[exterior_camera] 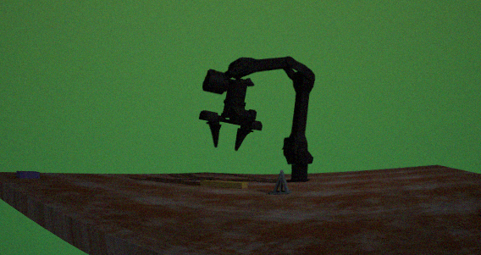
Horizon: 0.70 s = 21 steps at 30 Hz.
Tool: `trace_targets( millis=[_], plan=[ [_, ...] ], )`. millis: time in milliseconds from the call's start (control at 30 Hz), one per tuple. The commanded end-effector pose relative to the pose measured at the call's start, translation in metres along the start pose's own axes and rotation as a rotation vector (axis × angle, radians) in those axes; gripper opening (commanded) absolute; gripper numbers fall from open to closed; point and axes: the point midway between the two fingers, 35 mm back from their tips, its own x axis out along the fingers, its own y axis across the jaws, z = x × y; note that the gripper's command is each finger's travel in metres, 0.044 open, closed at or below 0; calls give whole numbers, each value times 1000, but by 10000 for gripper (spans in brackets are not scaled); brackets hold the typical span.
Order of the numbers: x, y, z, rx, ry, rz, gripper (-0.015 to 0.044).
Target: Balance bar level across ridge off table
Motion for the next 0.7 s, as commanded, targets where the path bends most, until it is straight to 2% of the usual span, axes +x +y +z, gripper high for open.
trace_targets(
  millis=[0,367,667],
  plan=[
    [5,-7,18,-152,-45,16,315],
    [25,-15,72,-597,-177,71,315],
    [37,-15,77,-623,-185,74,315]
  ],
)
